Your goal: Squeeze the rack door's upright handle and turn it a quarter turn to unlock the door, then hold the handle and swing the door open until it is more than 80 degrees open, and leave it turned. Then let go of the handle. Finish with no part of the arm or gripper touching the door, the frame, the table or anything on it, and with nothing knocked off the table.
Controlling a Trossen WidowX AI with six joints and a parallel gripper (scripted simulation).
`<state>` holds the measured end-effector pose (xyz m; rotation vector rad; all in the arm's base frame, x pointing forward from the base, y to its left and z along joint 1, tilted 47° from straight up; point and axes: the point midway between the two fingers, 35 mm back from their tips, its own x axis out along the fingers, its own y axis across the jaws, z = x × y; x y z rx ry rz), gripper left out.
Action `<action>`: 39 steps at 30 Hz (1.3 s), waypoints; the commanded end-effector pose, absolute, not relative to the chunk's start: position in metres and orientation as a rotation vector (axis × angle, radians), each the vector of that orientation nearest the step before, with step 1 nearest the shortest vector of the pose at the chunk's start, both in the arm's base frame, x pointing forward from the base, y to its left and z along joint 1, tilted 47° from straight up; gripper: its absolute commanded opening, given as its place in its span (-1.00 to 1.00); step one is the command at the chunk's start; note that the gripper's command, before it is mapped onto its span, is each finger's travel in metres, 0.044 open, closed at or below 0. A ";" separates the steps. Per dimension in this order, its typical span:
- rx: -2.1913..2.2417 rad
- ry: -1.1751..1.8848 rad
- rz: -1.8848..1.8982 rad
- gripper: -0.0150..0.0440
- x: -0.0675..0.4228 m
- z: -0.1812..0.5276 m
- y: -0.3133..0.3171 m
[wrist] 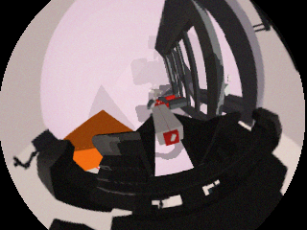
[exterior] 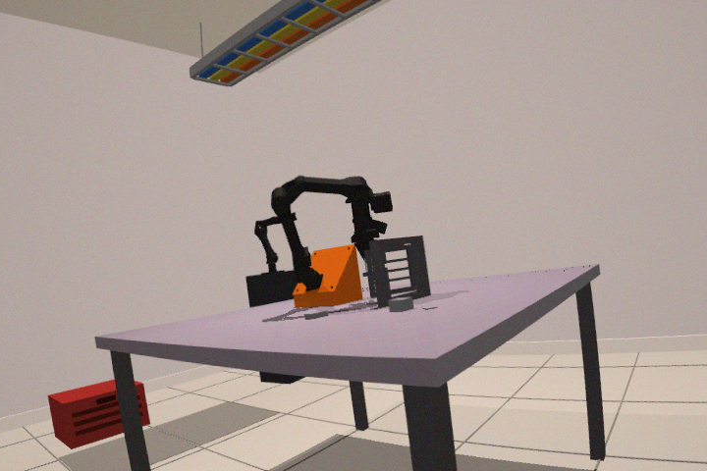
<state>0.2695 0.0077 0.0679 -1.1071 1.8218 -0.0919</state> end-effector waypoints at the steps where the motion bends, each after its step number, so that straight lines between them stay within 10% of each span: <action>1: -1.055 1.801 -0.154 -0.42 0.267 0.063 0.012; 39: -0.618 1.602 -0.644 -0.42 0.257 0.005 0.070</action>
